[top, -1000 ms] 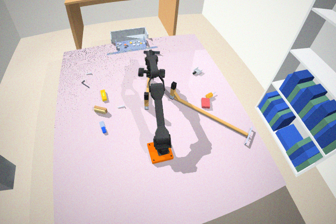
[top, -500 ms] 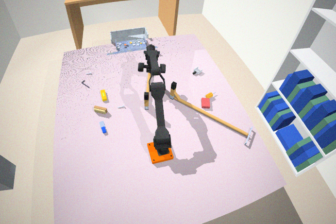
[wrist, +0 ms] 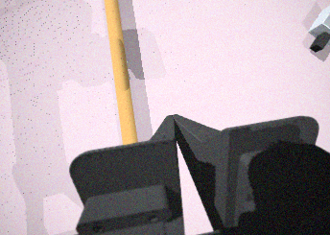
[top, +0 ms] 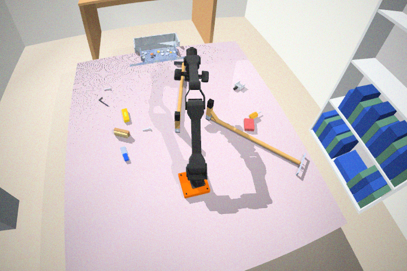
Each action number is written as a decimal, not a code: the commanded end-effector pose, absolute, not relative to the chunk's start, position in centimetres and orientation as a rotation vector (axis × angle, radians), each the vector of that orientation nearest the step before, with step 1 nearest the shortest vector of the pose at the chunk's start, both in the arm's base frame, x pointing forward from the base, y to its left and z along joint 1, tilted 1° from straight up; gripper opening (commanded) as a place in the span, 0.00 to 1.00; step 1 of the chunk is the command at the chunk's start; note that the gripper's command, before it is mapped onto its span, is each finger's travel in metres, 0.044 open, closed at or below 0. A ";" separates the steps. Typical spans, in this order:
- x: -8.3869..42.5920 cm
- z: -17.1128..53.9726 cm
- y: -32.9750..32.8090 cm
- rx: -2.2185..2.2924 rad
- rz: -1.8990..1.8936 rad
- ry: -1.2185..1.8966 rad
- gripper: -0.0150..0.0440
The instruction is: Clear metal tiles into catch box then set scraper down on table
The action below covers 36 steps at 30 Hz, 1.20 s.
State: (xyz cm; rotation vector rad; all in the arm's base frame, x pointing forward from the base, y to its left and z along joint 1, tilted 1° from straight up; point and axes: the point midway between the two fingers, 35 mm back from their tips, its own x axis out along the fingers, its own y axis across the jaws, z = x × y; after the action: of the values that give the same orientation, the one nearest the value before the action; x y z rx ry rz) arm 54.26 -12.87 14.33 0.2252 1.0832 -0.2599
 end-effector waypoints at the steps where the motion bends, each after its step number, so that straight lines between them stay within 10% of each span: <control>1: 54.1 14.4 -12.9 0.221 -0.246 1.085 0.25; 36: 55.1 6.1 -13.0 0.169 -0.207 1.102 0.25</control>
State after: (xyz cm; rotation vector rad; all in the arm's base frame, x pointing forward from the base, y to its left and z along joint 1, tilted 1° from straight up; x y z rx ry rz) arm 55.18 -13.13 7.22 0.1739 1.0921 -0.2195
